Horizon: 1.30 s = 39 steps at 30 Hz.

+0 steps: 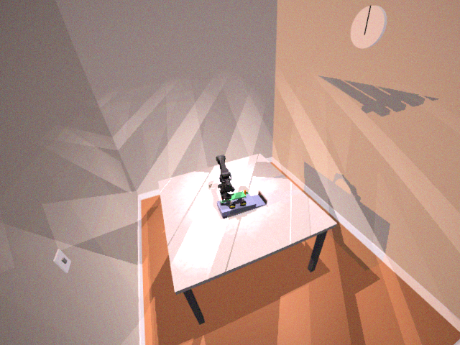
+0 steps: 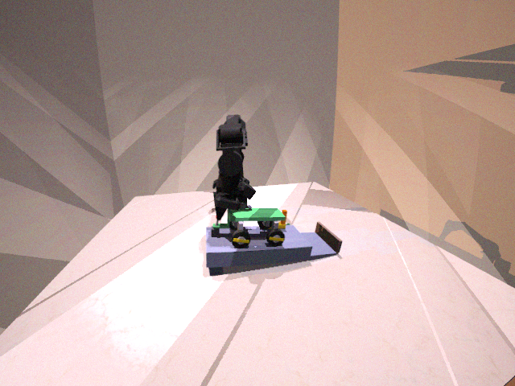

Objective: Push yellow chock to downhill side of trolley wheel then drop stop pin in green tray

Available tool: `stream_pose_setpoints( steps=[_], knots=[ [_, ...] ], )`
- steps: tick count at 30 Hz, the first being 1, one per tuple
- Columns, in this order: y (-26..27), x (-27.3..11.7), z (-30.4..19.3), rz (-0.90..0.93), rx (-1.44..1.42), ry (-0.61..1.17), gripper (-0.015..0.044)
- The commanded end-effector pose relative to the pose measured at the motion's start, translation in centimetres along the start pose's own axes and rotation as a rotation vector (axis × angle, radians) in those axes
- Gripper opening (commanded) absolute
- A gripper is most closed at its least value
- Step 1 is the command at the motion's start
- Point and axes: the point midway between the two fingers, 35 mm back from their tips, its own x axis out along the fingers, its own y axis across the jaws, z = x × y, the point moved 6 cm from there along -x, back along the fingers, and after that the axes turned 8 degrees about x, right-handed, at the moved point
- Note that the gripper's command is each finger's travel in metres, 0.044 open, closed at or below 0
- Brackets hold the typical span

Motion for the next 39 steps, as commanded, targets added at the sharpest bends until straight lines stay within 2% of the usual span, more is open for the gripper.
stream_pose_setpoints(
  steps=[1, 39],
  knots=[
    [0.0, -0.5, -0.1, -0.004, 0.006, 0.002, 0.0000],
    [0.0, -2.9, -0.4, -0.004, 0.006, 0.002, 0.0000]
  ],
)
